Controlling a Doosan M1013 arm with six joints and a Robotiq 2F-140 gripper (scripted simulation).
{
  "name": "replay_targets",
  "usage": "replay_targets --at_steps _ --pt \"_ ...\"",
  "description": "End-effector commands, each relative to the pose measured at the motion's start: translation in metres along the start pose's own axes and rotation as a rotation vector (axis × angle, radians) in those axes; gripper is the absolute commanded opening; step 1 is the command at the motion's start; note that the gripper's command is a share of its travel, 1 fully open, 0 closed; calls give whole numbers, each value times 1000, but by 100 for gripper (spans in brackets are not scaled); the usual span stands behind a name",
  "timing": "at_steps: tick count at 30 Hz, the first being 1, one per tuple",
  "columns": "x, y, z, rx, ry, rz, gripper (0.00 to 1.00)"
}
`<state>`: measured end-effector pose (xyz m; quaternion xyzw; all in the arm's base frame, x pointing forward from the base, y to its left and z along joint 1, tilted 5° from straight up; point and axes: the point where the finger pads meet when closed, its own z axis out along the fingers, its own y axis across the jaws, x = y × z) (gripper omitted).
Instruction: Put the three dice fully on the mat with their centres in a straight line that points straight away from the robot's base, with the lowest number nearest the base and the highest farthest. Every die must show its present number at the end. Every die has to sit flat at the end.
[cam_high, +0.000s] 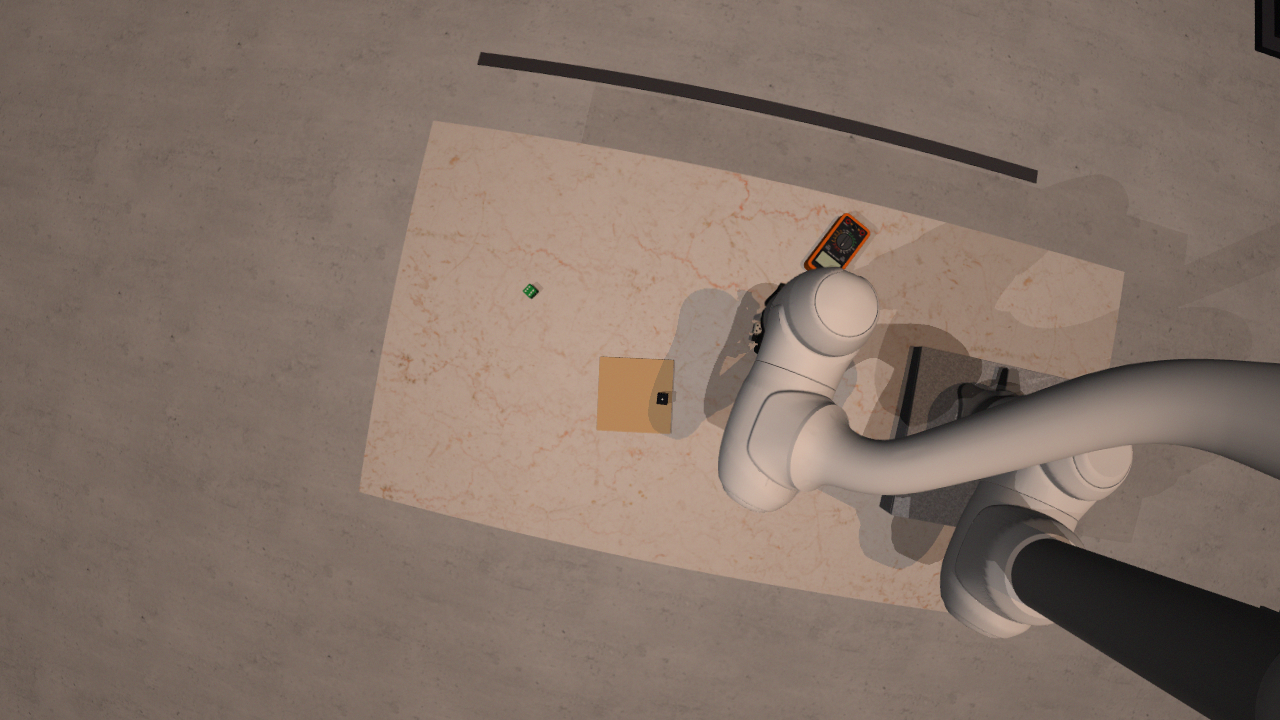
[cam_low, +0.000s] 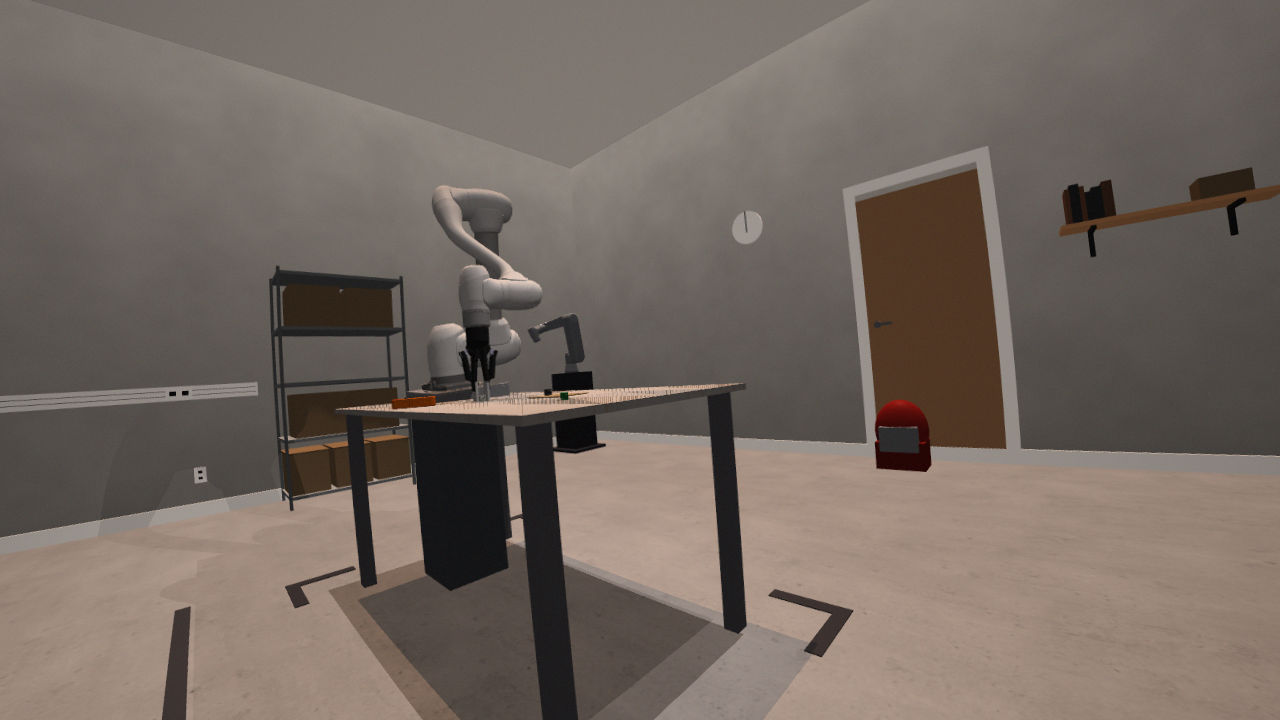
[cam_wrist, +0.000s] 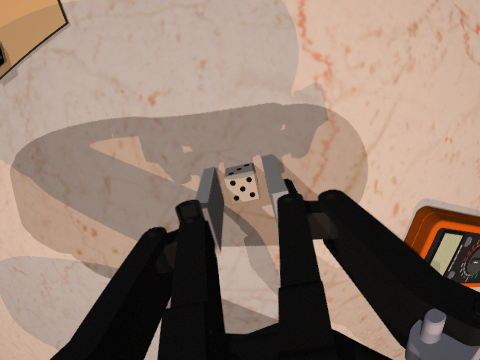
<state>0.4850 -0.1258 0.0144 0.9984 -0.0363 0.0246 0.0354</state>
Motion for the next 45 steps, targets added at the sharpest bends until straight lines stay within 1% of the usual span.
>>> replay_targets --at_steps 1,21,22,45 --pt "0 0 0 0 1 0 29" --pt "0 0 0 0 1 0 29" --pt "0 0 0 0 1 0 18" --pt "0 0 0 0 1 0 18"
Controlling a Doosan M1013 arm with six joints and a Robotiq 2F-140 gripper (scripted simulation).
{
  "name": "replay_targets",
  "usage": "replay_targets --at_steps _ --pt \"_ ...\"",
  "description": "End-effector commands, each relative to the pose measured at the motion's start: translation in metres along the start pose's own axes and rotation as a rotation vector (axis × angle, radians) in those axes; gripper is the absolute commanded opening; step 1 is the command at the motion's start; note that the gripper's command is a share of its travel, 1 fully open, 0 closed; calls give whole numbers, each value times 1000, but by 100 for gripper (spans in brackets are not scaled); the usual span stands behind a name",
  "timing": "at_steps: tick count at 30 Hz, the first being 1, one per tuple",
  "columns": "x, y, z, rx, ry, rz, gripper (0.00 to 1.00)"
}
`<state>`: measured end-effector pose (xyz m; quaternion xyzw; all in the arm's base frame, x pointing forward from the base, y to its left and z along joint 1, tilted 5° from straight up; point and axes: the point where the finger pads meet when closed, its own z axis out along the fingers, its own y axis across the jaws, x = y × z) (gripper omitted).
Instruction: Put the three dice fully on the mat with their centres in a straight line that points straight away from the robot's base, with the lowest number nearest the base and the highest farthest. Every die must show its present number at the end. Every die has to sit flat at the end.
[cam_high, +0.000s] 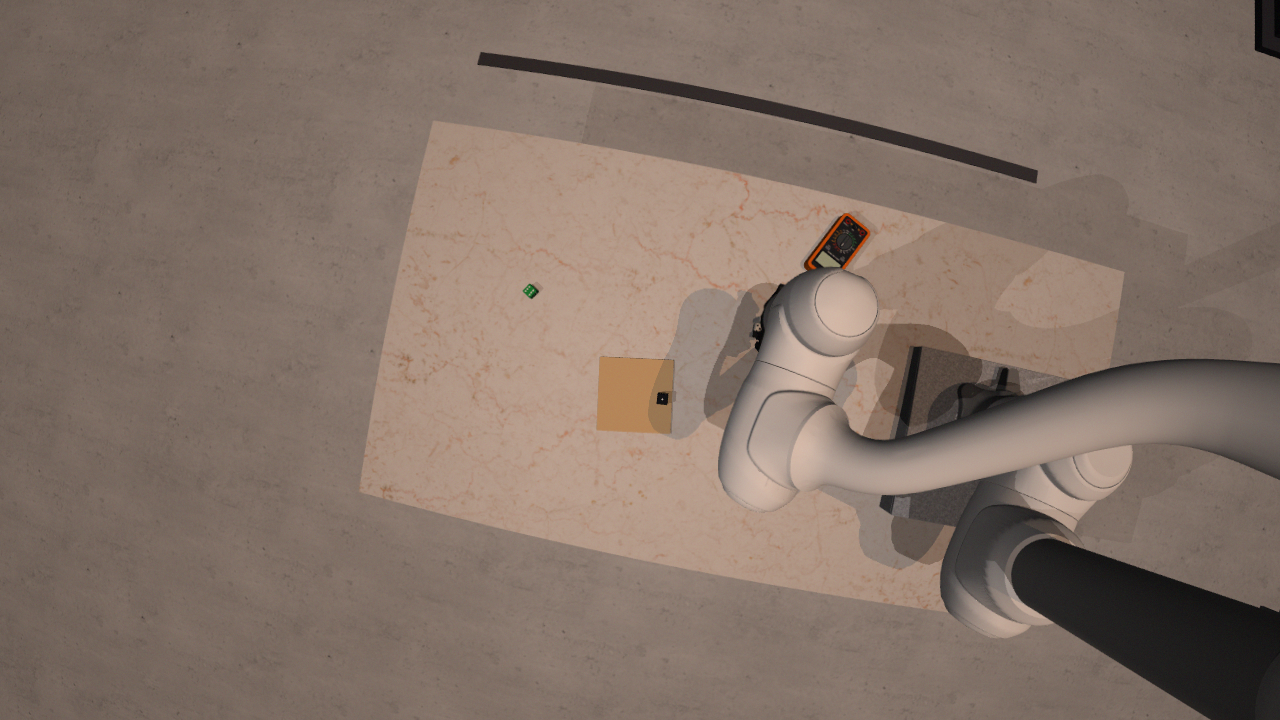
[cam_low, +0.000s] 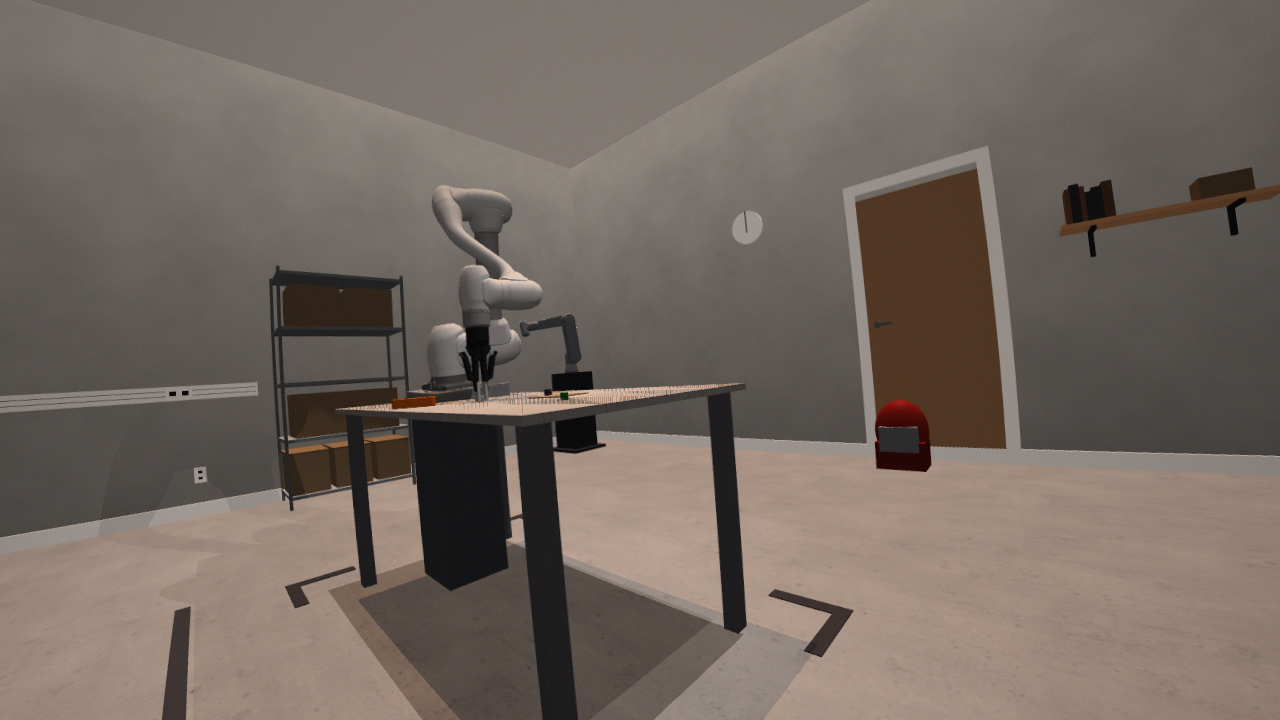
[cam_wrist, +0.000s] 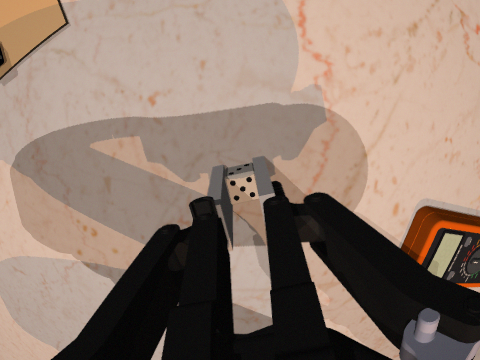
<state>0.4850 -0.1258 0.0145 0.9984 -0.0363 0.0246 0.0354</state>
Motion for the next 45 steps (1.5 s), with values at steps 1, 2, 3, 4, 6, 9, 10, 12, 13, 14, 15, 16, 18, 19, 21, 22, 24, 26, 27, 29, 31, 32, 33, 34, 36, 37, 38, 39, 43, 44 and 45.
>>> replay_targets --at_steps 1,2,3,4,6,9,10,12,13,14,15,16,18,19,21,22,24,26,27,29,31,32,33,34,36,37,38,39,43,44,45 --pt "0 0 0 0 1 0 18" --pt "0 0 0 0 1 0 18" --pt "0 0 0 0 1 0 18" --pt "0 0 0 0 1 0 18" --pt "0 0 0 0 1 0 18" --pt "0 0 0 0 1 0 18" --pt "0 0 0 0 1 0 18" --pt "0 0 -1 0 1 0 18" --pt "0 0 -2 0 1 0 18" --pt "0 0 -4 0 1 0 18" --pt "0 0 -6 0 1 0 18" --pt "0 0 -10 0 1 0 18" --pt "0 0 -19 0 1 0 18" --pt "0 0 -25 0 1 0 18" --pt "0 0 -25 0 1 0 18" --pt "0 0 -32 0 1 0 18" --pt "0 0 -47 0 1 0 18" --pt "0 0 -63 0 1 0 18" --pt "0 0 -70 0 1 0 18" --pt "0 0 -83 0 1 0 18" --pt "0 0 -93 0 1 0 18" --pt "0 0 -96 0 1 0 18" --pt "0 0 -99 0 1 0 18" --pt "0 0 -100 0 1 0 18" --pt "0 0 -100 0 1 0 18" --pt "0 0 -100 0 1 0 18" --pt "0 0 -100 0 1 0 18" --pt "0 0 -100 0 1 0 18" --pt "0 0 -100 0 1 0 18" --pt "0 0 -100 0 1 0 18" --pt "2 -1 -101 0 1 -1 18"
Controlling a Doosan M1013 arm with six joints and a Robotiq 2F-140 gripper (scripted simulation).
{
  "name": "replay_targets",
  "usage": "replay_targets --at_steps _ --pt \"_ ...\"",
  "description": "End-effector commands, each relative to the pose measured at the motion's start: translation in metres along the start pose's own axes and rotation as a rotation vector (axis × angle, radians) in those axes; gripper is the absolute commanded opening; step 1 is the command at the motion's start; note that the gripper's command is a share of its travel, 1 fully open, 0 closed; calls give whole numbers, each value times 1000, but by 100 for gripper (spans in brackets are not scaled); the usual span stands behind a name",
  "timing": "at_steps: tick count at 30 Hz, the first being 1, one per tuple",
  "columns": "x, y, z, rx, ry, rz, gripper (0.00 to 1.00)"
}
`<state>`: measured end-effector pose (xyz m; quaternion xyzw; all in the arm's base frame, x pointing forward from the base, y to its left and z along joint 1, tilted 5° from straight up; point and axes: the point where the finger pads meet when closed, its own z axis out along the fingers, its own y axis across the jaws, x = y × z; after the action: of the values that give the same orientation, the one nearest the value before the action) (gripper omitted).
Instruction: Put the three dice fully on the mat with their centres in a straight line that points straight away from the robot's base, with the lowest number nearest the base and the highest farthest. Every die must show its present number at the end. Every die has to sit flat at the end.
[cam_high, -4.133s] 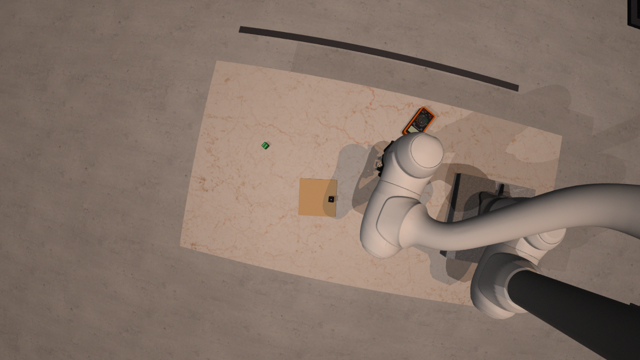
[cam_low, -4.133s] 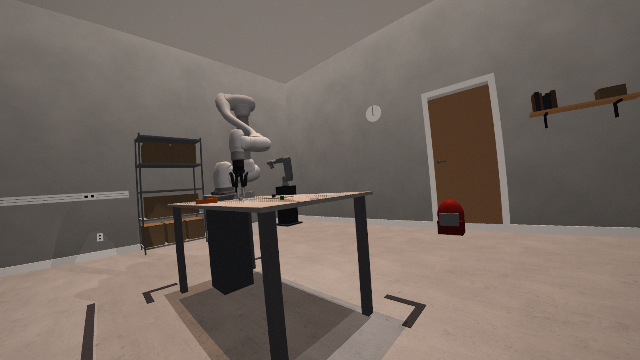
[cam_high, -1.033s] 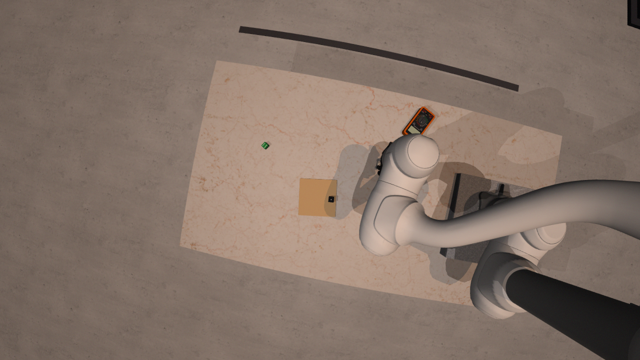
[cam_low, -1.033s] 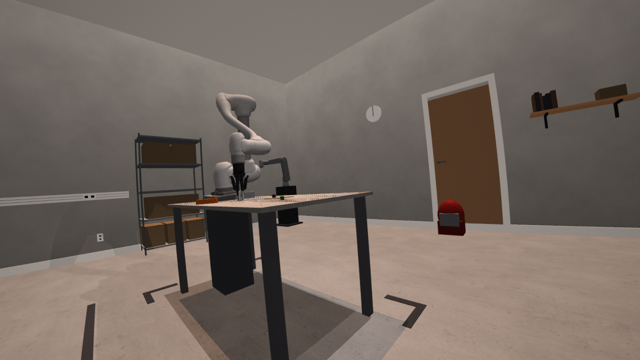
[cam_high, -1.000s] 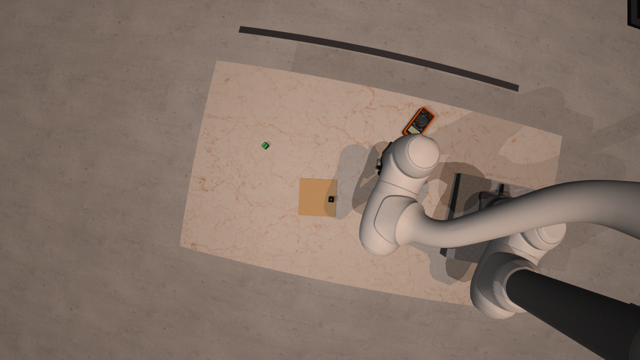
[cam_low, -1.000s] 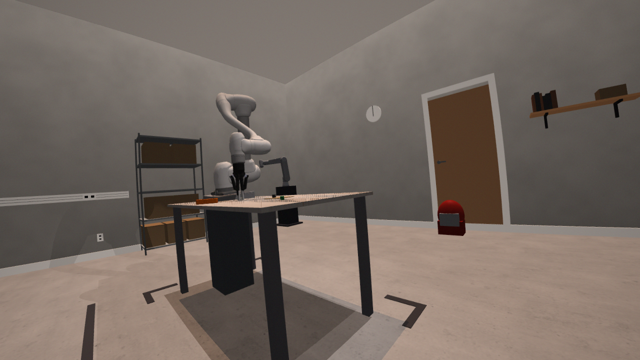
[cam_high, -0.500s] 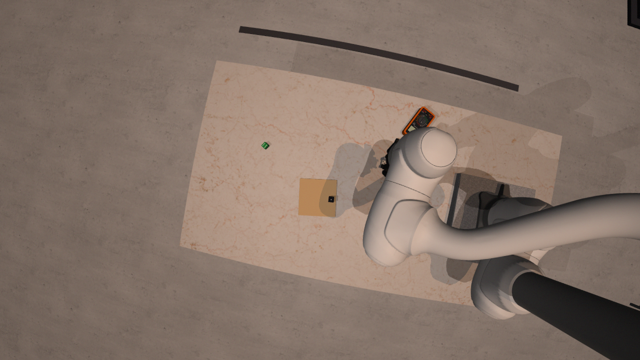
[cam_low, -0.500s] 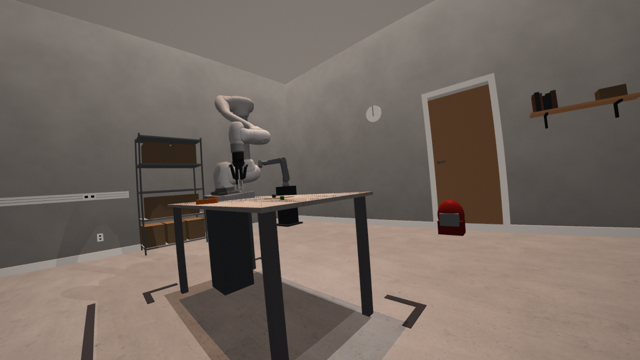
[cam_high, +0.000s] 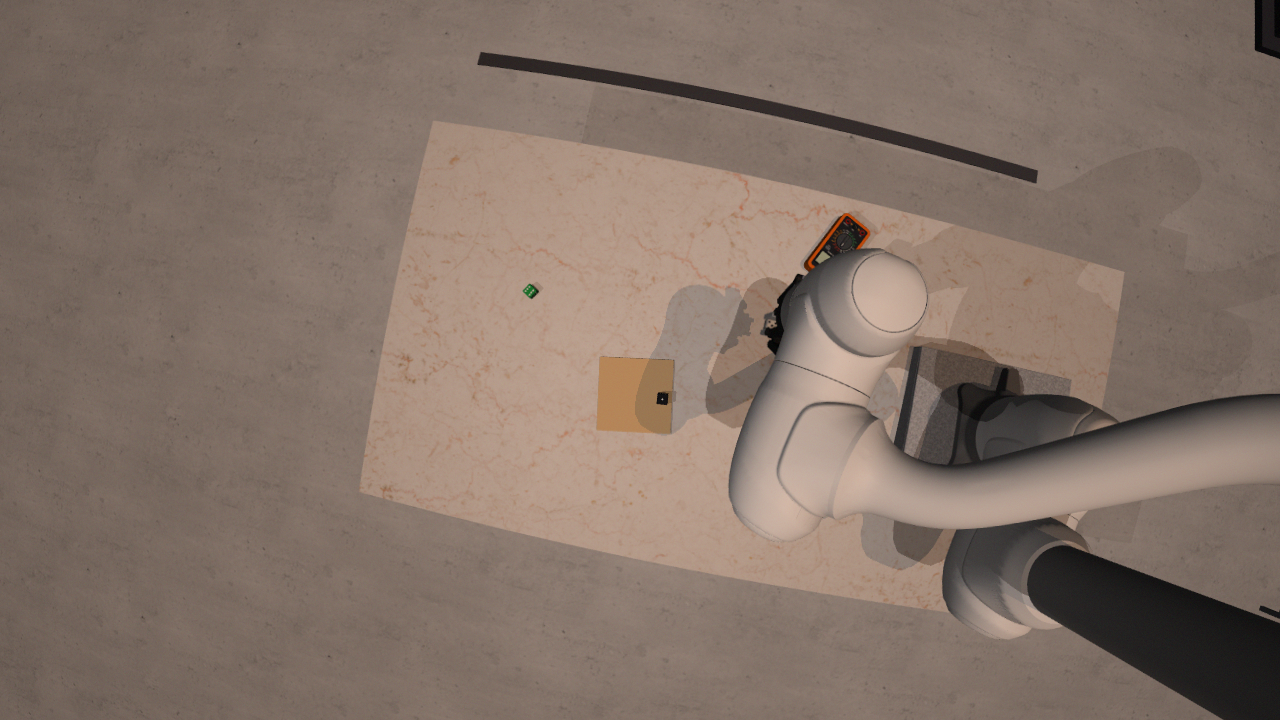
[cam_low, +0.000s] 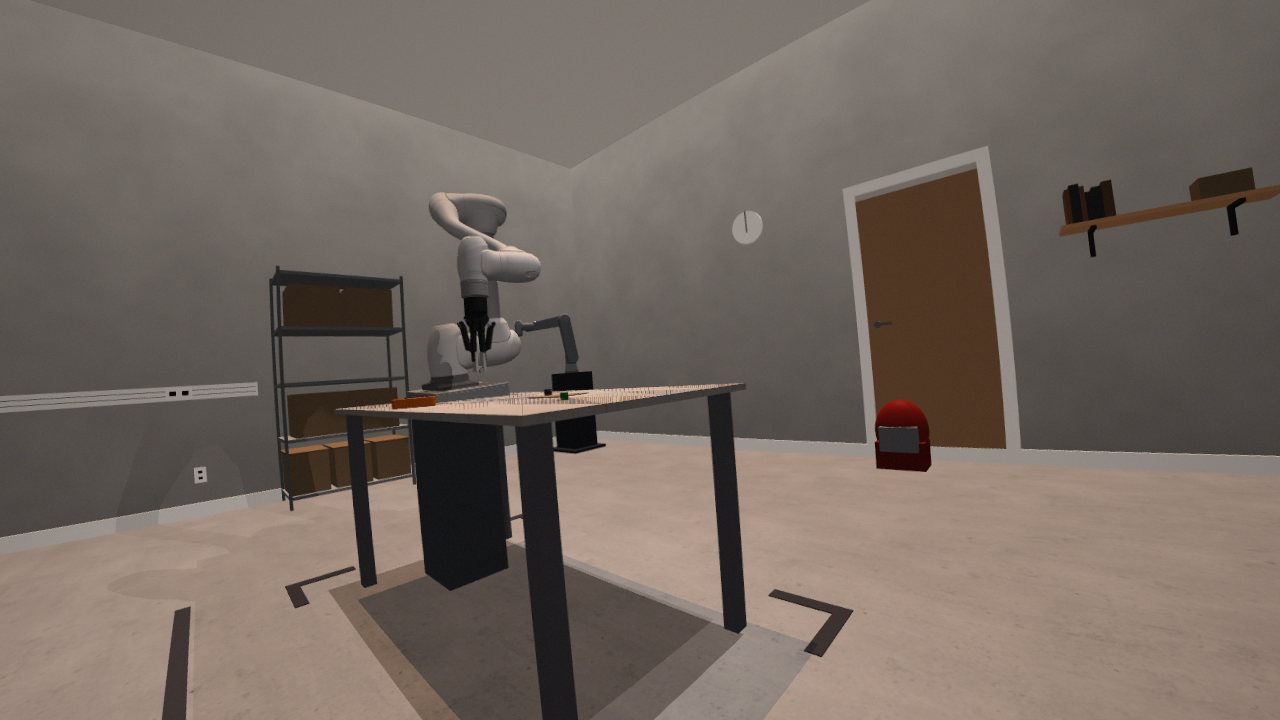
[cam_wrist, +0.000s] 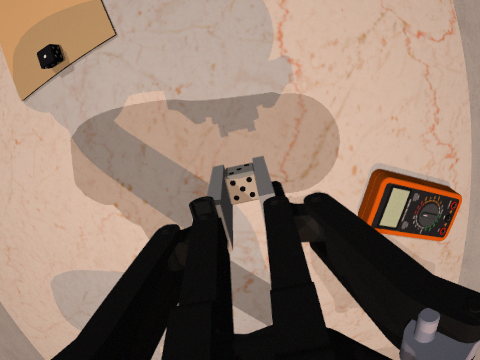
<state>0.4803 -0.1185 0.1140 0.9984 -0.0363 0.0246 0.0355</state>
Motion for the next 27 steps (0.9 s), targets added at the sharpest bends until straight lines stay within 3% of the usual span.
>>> replay_targets --at_steps 1,3,4,5,7,8,10,11,13,14,18,27 --pt "10 -5 -2 0 1 -5 18" --pt "57 -33 -5 1 1 -32 18" --pt "57 -33 -5 1 1 -32 18" --pt "83 -53 -7 1 1 -52 18" --pt "90 -57 -7 1 1 -52 18" --pt "120 -85 -8 1 0 -73 18" --pt "120 -85 -8 1 0 -73 18" --pt "151 -117 -8 1 1 -93 18" --pt "153 -119 -8 1 1 -93 18" --pt "176 -147 -7 1 1 -109 18" --pt "196 -175 -5 0 1 -124 18" --pt "197 -176 -5 0 1 -125 18"
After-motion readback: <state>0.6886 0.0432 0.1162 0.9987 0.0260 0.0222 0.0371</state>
